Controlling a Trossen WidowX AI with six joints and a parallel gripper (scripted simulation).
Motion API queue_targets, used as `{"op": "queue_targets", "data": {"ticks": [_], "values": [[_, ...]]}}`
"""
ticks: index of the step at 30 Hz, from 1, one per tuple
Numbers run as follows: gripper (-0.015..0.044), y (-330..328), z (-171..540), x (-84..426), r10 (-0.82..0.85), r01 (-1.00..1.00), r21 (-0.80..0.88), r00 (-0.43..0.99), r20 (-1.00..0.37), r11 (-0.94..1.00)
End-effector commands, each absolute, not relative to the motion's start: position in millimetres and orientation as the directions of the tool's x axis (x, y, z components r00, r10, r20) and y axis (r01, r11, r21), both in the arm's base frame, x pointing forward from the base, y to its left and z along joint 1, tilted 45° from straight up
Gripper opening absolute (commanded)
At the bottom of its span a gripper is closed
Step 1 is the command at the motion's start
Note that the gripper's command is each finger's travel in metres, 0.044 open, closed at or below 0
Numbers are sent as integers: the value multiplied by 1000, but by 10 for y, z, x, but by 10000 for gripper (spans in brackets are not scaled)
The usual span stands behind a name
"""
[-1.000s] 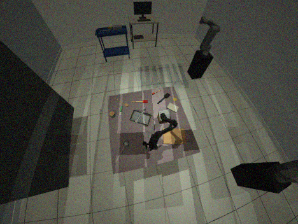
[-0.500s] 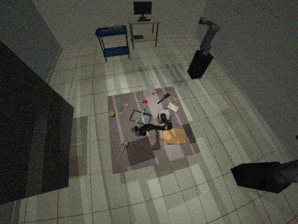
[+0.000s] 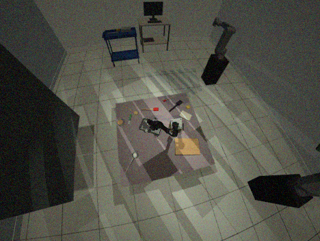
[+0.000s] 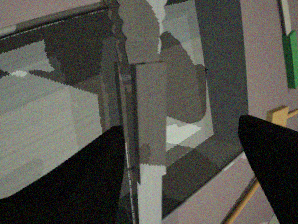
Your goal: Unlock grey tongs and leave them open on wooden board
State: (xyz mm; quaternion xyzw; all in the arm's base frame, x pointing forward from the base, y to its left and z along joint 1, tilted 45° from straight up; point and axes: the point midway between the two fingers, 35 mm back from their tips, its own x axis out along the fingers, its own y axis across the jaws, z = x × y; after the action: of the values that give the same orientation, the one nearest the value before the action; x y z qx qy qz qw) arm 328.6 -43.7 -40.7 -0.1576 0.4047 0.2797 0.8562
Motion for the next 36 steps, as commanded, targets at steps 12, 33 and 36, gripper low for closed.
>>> {"op": "queue_targets", "data": {"ticks": [12, 33, 36], "values": [[260, -727, -963, 2678, 354, -613, 48, 389, -851, 789], [260, -662, -1150, 2789, 353, -613, 48, 388, -851, 788], [260, -647, -1190, 2810, 353, -613, 48, 388, -851, 788]]}}
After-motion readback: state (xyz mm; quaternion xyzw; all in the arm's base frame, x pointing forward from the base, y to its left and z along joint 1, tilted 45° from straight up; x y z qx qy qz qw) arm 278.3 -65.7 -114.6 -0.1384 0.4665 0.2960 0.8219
